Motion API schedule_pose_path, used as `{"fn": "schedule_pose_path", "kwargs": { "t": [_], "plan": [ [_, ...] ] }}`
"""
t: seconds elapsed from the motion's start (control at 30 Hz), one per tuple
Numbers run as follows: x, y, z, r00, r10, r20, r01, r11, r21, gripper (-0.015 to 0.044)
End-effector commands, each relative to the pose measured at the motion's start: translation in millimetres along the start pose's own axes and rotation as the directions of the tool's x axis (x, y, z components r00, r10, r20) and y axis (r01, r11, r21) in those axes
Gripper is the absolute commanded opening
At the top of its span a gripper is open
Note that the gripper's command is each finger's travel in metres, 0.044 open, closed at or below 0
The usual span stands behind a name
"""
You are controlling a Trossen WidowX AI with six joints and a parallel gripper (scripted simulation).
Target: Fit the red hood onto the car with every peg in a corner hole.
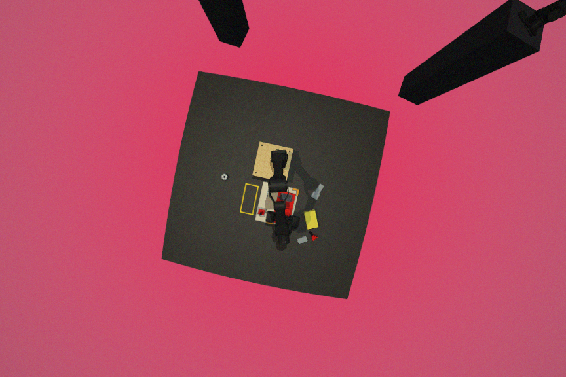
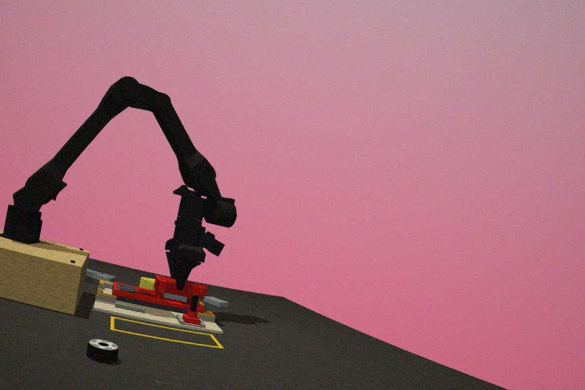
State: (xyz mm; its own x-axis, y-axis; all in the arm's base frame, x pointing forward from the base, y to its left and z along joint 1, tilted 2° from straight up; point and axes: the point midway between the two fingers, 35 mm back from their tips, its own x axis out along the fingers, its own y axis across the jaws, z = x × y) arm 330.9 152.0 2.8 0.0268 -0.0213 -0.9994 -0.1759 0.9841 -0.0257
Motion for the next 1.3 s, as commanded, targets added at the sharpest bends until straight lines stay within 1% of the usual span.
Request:
{"fn": "schedule_pose_path", "kwargs": {
  "t": [0.0,0.3,1.27],
  "plan": [
    [4,0,-1,1.0,0.0,-0.004,0.0,1.0,0.005,0.0],
    [8,0,-1,1.0,0.0,-0.004,0.0,1.0,0.005,0.0],
    [-3,0,0,1.0,0.001,-0.006,-0.001,1.0,0.003,0.0]
  ]
}}
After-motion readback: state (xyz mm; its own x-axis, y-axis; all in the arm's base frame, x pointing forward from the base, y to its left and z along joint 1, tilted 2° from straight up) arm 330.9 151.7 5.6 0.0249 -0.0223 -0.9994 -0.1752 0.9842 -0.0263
